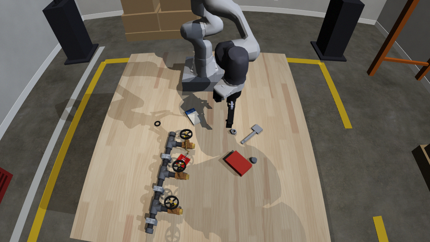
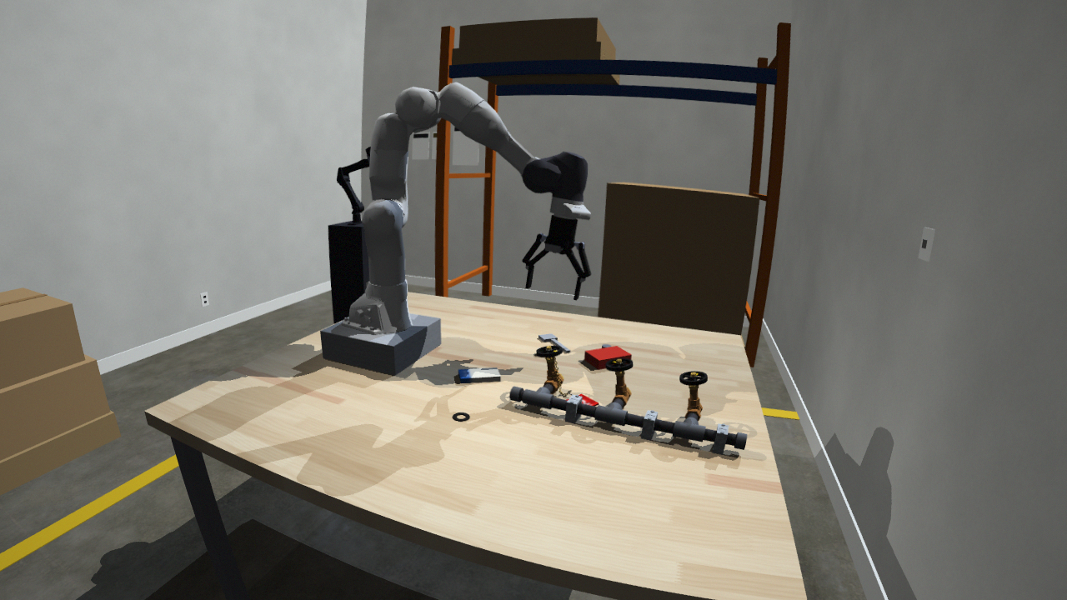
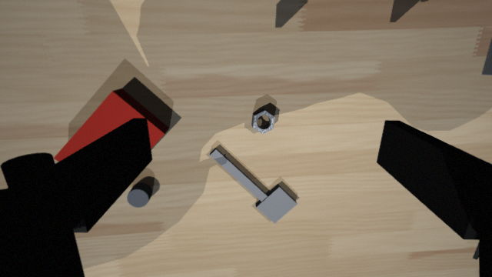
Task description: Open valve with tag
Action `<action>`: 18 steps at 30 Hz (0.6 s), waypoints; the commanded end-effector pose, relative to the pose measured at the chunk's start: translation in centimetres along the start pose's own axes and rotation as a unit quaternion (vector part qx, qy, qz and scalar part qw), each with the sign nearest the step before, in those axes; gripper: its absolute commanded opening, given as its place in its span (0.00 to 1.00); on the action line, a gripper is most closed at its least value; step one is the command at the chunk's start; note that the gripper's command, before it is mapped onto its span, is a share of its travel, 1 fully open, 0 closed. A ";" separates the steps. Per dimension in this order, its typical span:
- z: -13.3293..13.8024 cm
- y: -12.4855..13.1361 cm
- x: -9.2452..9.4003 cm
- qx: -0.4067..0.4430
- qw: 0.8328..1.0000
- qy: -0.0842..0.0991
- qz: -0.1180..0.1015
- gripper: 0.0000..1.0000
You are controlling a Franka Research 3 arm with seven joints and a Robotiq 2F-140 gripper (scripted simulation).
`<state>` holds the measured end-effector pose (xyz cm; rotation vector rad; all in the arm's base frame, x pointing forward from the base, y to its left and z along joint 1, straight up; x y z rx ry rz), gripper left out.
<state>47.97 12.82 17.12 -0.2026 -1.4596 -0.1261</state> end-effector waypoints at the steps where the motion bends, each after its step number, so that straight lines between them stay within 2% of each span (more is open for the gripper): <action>1: -0.5 -0.3 0.0 0.059 0.998 0.002 -0.006 1.00; 18: -3.0 -1.9 0.0 0.144 0.990 -0.003 -0.014 1.00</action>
Point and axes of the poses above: the point where the finger pads meet when closed, its own x axis back along the fingers, its own z axis across the jaws, y = z × x, the point moved 4 cm from there along x, back along the fingers, and after that the axes turned 8 degrees about -x, right-handed, at the moved point
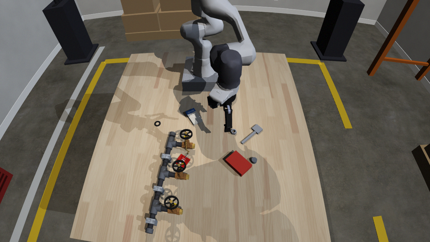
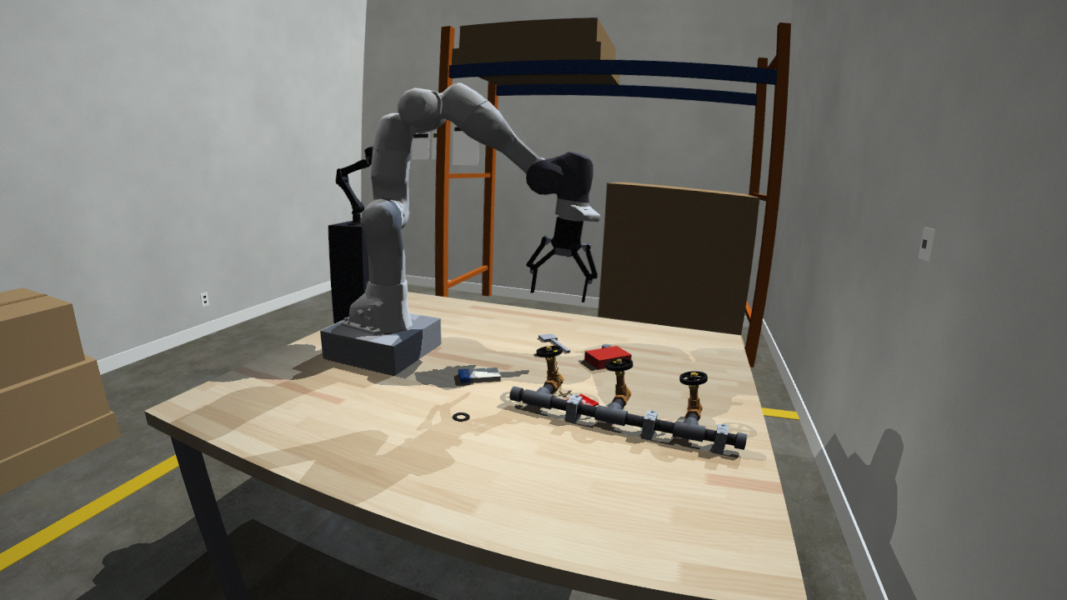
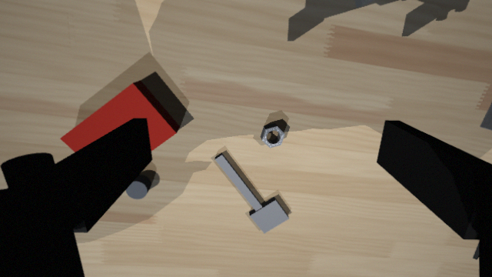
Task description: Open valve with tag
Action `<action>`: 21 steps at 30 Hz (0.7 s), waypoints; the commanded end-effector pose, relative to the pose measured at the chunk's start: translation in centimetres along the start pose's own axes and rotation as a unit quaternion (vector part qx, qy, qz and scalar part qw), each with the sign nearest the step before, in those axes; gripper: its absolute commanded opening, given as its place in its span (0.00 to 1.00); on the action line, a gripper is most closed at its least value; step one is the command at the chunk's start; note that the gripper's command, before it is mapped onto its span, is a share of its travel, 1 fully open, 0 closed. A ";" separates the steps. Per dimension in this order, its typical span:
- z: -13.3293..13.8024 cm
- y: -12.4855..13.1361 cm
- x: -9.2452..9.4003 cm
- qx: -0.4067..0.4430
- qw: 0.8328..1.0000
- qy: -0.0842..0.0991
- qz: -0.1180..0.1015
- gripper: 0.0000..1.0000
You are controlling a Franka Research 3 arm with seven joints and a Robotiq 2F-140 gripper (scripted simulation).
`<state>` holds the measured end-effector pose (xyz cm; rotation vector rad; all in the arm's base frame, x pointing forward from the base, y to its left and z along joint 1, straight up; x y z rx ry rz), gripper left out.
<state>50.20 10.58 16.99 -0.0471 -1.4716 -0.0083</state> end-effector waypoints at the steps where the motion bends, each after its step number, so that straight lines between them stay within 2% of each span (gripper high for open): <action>1: -0.3 -0.3 0.0 0.055 0.998 0.000 -0.006 1.00; 21: -3.0 -3.3 0.0 0.164 0.986 -0.009 -0.012 1.00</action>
Point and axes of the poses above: the point where the finger pads meet when closed, its own x axis back along the fingers, its own z axis across the jaws, y = z × x, the point moved 4 cm from there along x, back along the fingers, and after that the axes turned 8 degrees about -x, right-handed, at the moved point
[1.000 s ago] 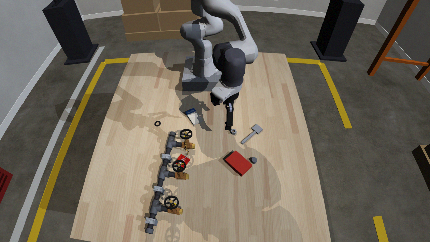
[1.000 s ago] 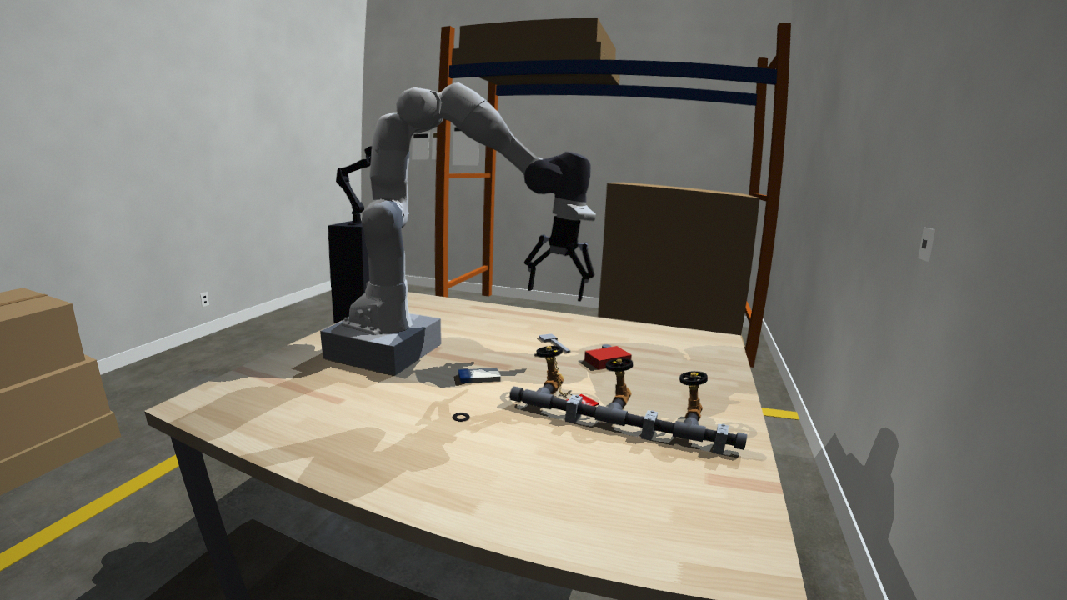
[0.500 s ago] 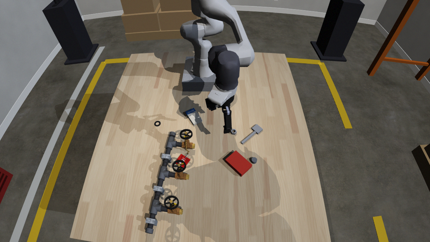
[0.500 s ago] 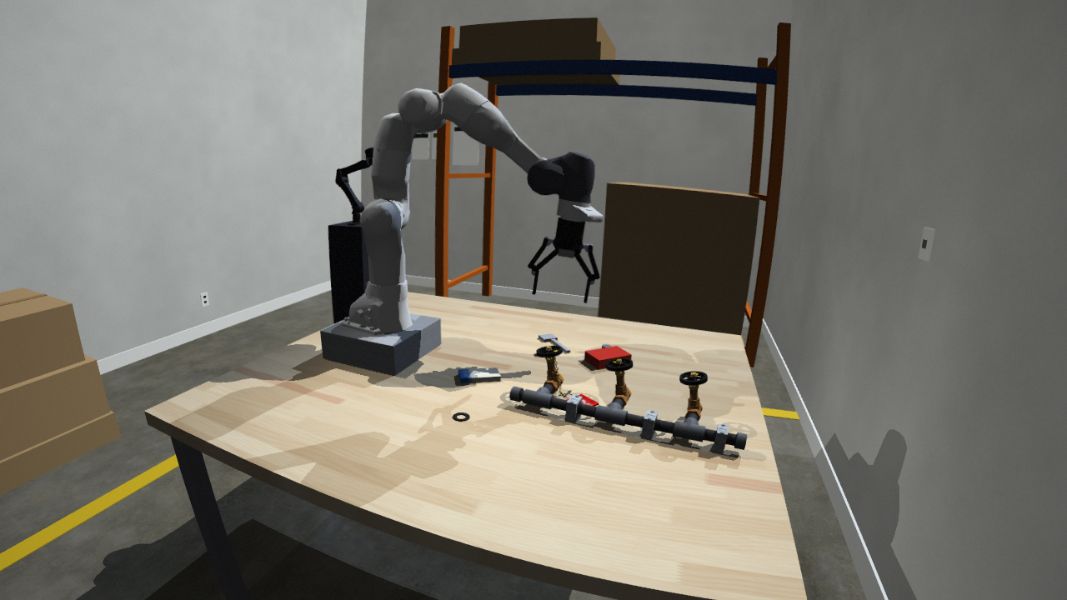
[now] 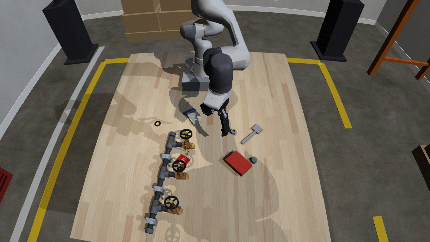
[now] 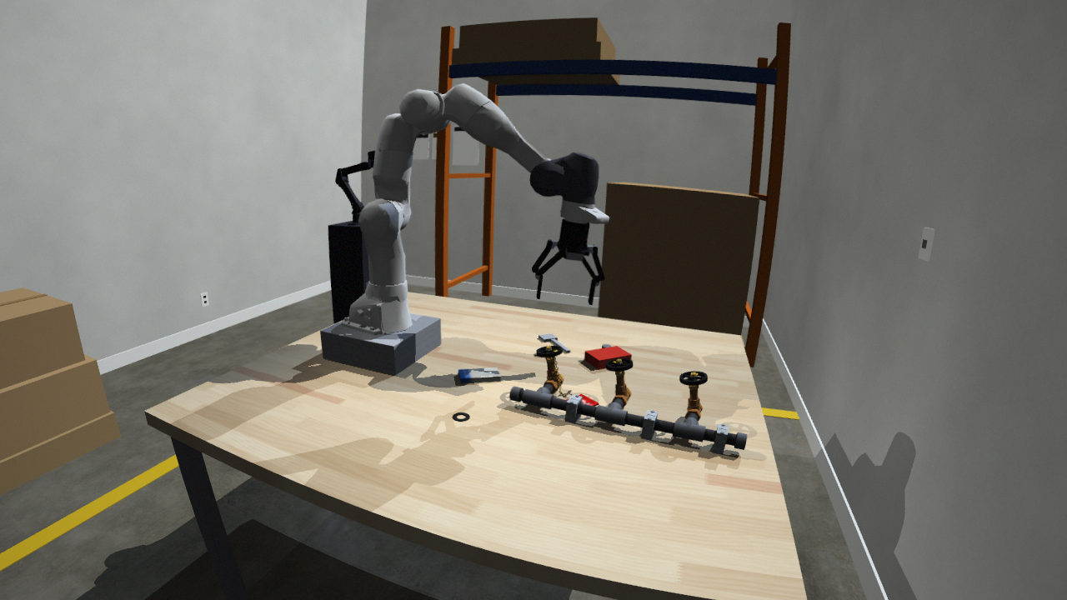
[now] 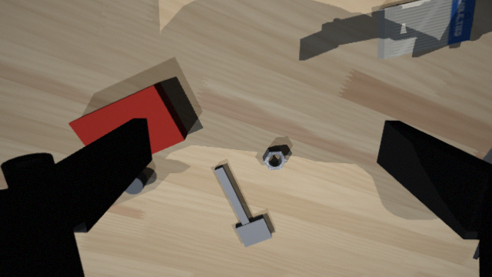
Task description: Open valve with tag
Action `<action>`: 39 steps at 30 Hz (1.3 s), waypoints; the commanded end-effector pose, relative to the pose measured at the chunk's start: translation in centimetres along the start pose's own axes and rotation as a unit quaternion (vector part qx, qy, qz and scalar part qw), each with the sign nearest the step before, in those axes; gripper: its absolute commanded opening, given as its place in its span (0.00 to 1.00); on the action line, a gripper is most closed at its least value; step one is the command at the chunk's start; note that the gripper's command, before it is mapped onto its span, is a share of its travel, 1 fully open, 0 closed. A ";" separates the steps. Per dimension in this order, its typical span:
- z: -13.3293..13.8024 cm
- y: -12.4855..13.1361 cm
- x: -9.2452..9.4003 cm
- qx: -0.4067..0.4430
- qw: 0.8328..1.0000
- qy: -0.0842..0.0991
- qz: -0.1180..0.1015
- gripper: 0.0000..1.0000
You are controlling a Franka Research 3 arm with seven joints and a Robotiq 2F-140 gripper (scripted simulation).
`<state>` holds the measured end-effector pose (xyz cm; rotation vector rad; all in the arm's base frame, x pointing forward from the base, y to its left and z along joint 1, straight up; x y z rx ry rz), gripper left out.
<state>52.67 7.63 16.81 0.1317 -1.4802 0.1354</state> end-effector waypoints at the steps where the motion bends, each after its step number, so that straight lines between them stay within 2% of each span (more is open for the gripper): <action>1: -0.4 -0.6 0.0 0.065 0.998 -0.002 -0.006 1.00; 14: -1.3 -2.5 -0.1 0.121 0.993 -0.007 -0.007 1.00; 39: -3.2 -7.2 -0.2 0.248 0.969 -0.019 -0.005 1.00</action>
Point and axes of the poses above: the point where the finger pads meet when closed, its own x axis back along the fingers, its own z axis across the jaws, y = z × x, the point moved 4 cm from there along x, back along the fingers, and after that the axes turned 8 degrees about -x, right-handed, at the moved point
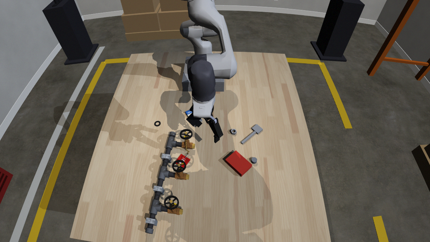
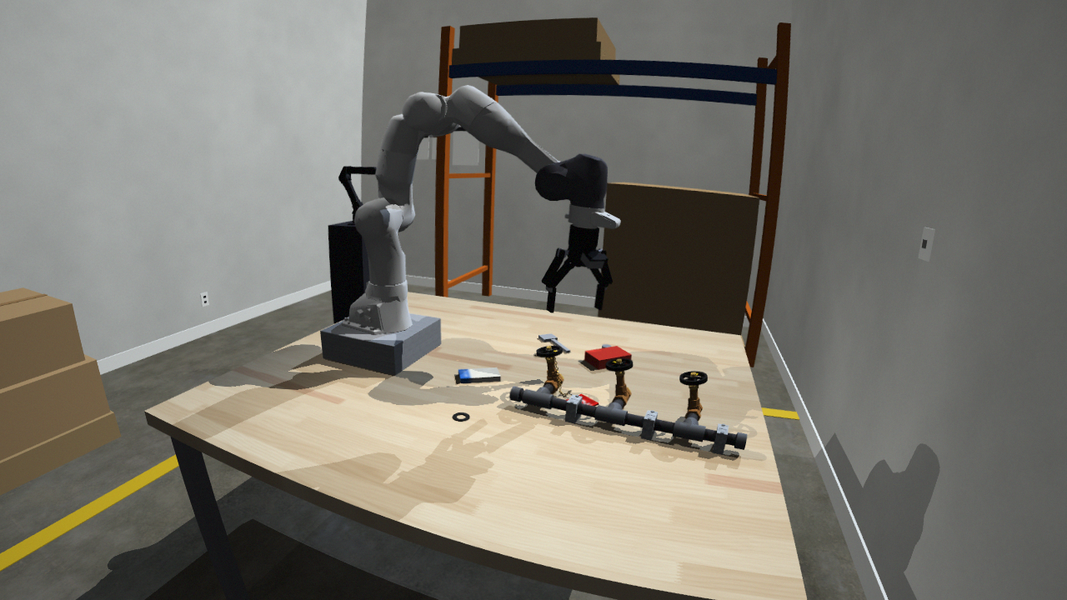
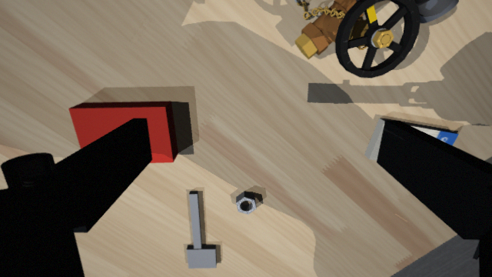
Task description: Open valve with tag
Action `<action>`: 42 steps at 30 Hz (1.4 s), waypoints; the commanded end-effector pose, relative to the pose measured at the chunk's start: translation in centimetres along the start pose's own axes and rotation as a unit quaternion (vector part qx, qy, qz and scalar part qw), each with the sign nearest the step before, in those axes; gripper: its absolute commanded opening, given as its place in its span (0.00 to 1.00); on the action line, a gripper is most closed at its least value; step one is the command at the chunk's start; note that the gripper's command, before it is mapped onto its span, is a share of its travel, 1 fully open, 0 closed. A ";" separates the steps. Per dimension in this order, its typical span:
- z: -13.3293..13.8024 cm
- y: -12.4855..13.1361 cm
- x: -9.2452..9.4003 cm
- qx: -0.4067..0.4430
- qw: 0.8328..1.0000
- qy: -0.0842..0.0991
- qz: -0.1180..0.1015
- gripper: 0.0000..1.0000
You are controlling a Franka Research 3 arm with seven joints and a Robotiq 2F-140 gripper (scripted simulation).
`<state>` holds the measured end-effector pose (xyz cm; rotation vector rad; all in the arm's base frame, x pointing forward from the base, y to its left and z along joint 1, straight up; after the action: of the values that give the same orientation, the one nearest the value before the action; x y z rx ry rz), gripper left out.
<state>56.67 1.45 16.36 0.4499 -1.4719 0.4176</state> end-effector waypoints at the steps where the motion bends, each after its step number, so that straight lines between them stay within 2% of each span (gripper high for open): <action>1: -0.1 -0.6 0.0 0.062 0.998 -0.004 -0.003 1.00; 26: 0.4 -4.7 -0.2 0.164 0.986 -0.011 0.003 1.00; 42: 0.8 -7.3 -0.3 0.230 0.973 -0.014 0.009 1.00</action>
<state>59.64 -4.98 15.87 0.7424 -1.4229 0.7095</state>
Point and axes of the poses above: the point where the finger pads meet when closed, its own x axis back along the fingers, its own z axis across the jaws, y = z × x, the point moved 4 cm from there along x, back along the fingers, and after that the axes turned 8 degrees about -x, right-handed, at the moved point
